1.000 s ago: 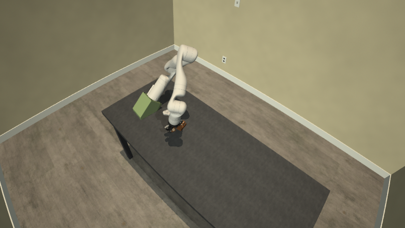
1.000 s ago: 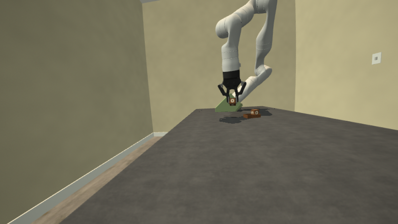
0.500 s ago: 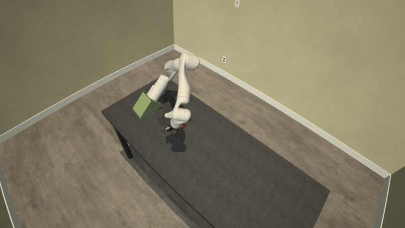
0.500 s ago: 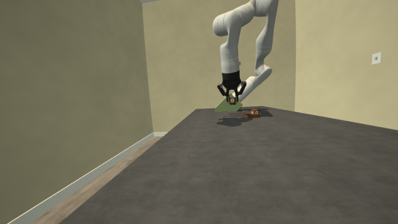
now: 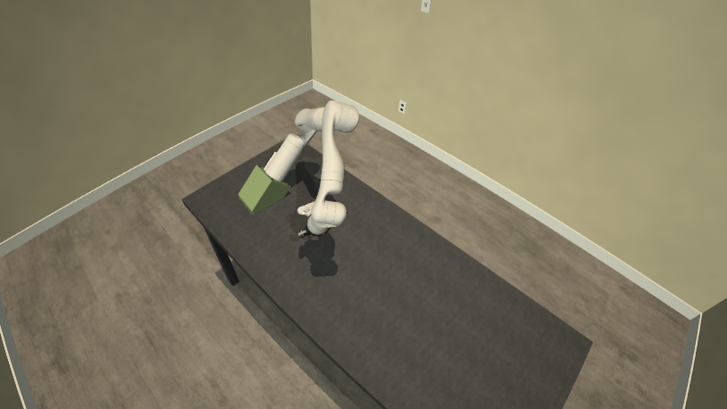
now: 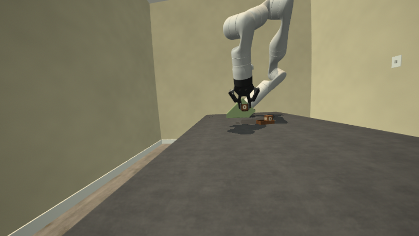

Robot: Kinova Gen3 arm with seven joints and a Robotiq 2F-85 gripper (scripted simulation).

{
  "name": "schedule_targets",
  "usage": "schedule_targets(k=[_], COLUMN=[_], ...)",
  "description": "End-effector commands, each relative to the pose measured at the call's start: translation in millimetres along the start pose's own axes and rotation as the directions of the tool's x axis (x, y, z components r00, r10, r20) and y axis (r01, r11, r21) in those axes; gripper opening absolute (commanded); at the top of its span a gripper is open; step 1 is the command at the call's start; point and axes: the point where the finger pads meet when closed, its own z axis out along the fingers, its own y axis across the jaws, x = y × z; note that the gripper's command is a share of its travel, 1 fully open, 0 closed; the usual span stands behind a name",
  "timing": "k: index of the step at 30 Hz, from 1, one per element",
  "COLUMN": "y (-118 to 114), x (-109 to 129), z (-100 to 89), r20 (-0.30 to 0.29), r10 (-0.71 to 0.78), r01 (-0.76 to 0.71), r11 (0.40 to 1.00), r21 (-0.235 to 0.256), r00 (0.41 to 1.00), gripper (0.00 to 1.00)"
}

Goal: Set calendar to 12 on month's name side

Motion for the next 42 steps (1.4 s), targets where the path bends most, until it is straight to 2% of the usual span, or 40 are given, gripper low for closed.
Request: schedule_targets(k=[1,9,11,20,25,42], y=[-0.3,-0.2,-0.2,-0.3,-0.3,-0.3], x=[-0.4,-2.2,-2.2,-3.5,-3.5,-3.4], z=[-0.3,0.2,0.2,0.3,0.1,0.0], r20=[-0.004,-0.071,-0.071,-0.194,-0.24,-0.256], r10=[0.0,-0.005,-0.005,-0.004,-0.001,0.0], r01=[0.0,0.004,0.004,0.004,0.001,0.0], r11=[1.0,1.0,1.0,1.0,1.0,1.0], r21=[0.0,-0.004,-0.004,-0.003,-0.001,0.001], r00=[1.0,0.997,0.997,0.981,0.971,0.967], gripper=[0.26,0.26,0.26,0.26,0.26,0.26])
